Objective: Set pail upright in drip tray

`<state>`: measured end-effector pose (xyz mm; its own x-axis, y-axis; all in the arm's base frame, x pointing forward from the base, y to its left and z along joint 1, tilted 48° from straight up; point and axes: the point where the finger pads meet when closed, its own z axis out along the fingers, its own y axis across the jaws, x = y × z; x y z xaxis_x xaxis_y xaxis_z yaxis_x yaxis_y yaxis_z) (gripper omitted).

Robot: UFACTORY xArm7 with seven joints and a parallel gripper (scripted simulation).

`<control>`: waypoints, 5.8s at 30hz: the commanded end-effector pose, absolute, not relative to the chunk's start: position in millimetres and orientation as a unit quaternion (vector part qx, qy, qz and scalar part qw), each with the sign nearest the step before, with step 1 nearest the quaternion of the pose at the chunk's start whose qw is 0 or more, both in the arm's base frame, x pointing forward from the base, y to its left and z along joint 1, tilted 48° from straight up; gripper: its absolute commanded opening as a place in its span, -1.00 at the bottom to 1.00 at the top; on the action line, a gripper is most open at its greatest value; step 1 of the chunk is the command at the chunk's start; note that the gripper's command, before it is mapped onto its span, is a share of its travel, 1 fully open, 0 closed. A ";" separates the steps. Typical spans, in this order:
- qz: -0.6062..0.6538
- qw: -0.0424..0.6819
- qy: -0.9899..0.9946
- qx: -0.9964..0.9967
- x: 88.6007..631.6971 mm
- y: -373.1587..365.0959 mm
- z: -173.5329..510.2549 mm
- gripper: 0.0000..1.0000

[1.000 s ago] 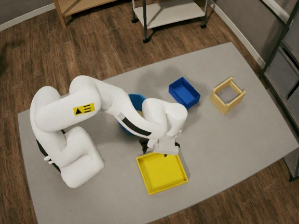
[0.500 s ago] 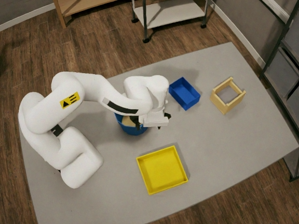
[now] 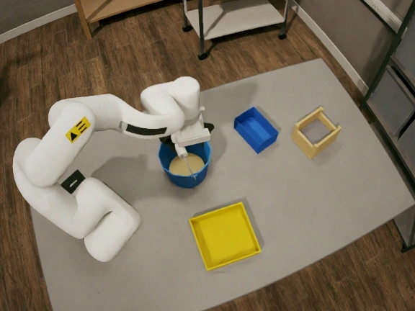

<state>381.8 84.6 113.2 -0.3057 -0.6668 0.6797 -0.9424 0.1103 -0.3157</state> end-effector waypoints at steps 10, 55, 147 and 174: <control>0.369 0.180 -0.684 0.603 375.7 130.4 67.9 1.00; 0.370 0.178 -0.684 0.603 383.6 105.3 45.0 1.00; 0.370 0.178 -0.684 0.603 393.7 73.3 15.9 -1.00; 0.370 0.178 -0.684 0.603 388.8 90.7 31.9 -1.00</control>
